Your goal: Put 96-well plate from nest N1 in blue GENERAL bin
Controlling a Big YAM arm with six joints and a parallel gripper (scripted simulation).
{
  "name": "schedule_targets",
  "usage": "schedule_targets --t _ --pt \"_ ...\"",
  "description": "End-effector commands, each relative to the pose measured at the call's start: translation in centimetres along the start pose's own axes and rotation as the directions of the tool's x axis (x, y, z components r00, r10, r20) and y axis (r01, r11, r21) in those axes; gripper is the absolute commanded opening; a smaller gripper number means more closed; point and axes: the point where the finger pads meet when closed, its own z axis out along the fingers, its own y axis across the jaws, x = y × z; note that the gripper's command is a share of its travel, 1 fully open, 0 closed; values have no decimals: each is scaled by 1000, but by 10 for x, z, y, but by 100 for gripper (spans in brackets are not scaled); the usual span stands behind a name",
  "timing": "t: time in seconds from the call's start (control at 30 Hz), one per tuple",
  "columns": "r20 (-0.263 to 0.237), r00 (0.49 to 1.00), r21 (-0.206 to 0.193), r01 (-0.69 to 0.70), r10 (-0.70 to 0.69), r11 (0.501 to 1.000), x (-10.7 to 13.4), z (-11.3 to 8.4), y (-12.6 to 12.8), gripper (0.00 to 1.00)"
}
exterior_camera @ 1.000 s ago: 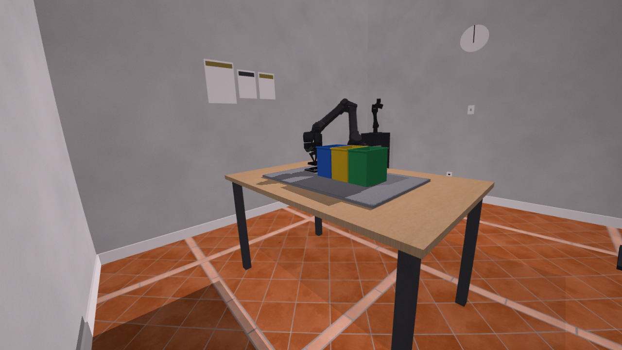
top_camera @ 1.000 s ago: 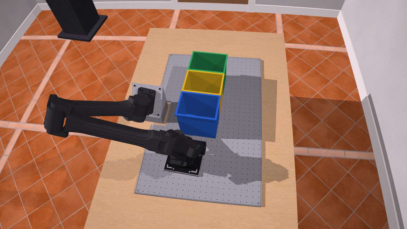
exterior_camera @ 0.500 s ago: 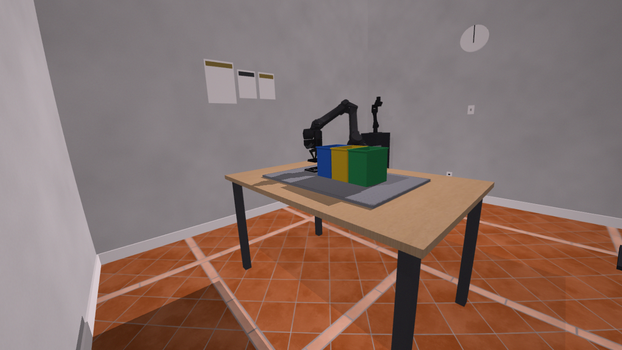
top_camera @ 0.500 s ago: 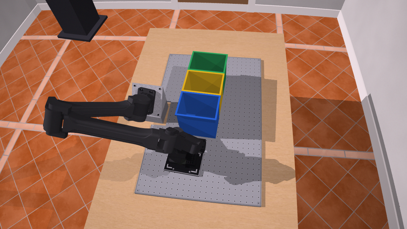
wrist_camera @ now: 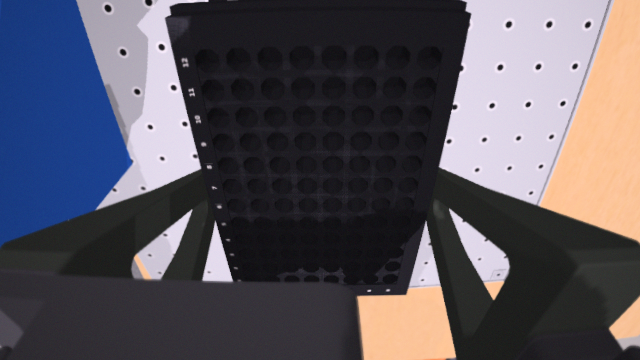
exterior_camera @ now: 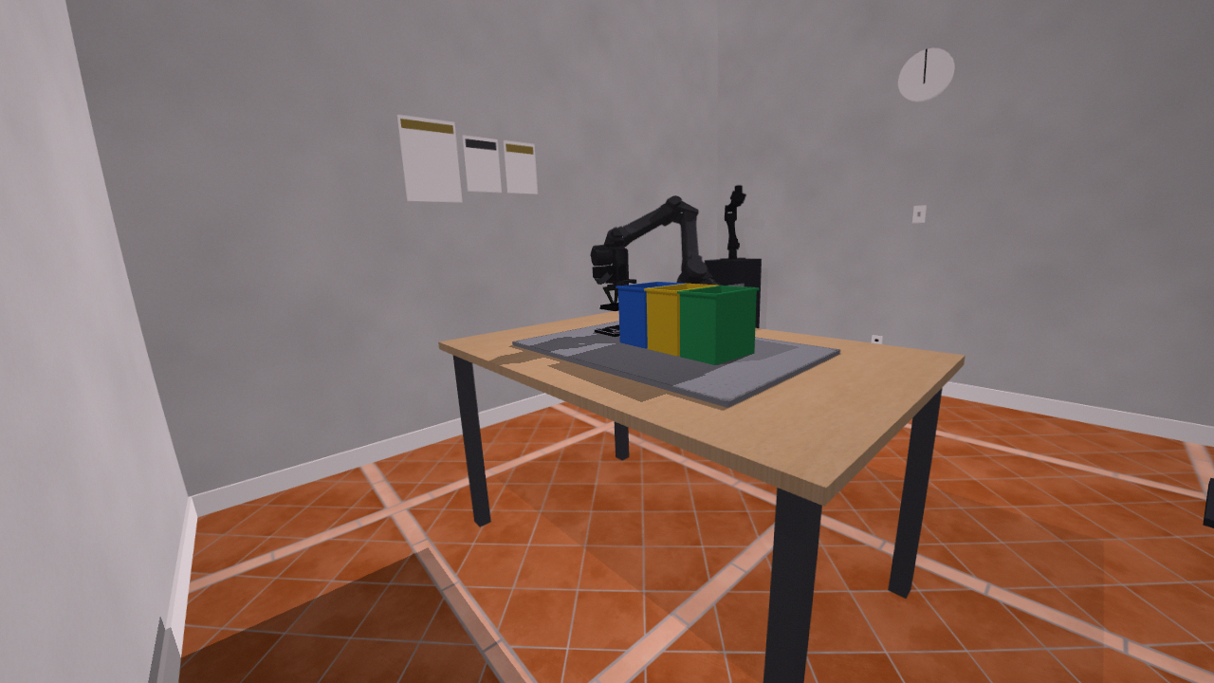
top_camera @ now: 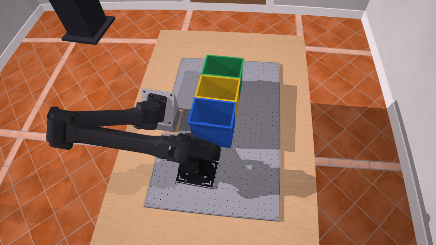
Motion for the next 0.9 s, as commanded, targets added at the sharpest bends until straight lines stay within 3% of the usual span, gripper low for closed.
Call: schedule_targets --t 0.0,0.87 --pt "32 998 7 -48 47 999 -11 -19 -13 0" --pt "27 999 2 -41 41 999 -11 -57 -11 0"
